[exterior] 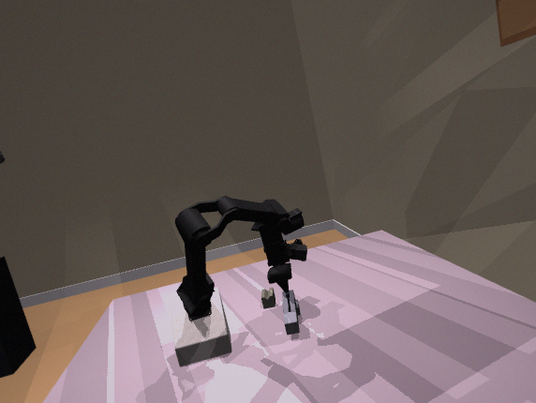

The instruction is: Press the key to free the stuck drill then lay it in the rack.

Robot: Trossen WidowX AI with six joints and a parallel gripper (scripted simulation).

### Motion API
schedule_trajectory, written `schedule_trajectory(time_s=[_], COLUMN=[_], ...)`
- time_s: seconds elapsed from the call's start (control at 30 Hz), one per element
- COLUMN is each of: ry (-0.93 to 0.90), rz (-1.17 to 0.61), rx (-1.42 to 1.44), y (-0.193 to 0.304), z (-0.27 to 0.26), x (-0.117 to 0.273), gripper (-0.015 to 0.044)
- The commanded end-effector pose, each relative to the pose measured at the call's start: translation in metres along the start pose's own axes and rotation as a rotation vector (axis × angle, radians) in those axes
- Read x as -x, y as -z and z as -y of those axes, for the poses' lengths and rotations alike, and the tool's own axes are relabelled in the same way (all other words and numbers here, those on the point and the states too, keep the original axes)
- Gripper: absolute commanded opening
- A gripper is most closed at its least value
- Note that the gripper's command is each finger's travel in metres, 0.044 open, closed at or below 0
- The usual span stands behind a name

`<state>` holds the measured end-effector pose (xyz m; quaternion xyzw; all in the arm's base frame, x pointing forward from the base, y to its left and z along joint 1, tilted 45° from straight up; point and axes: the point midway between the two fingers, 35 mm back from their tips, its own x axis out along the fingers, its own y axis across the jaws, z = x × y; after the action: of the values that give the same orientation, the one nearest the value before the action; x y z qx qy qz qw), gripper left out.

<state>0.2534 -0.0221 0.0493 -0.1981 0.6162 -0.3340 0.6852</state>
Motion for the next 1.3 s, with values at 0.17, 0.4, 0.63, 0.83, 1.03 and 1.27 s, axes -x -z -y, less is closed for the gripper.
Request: schedule_trajectory(time_s=[0.17,0.4,0.63,0.83,1.03,1.27], ry=[0.011,0.011,0.011,0.012,0.006,0.009], rz=[-0.039,-0.039,-0.039,-0.039,-0.039,-0.040], rx=[0.002,0.002,0.002,0.002,0.003,0.003], y=[0.007,0.008,0.008,0.008,0.002,0.000], z=[0.000,0.000,0.000,0.000,-0.002,-0.002], x=[-0.017,-0.020,-0.023,-0.027,0.001,0.052], gripper=[0.0000,0.0000,0.0000,0.0000,0.0131,0.0315])
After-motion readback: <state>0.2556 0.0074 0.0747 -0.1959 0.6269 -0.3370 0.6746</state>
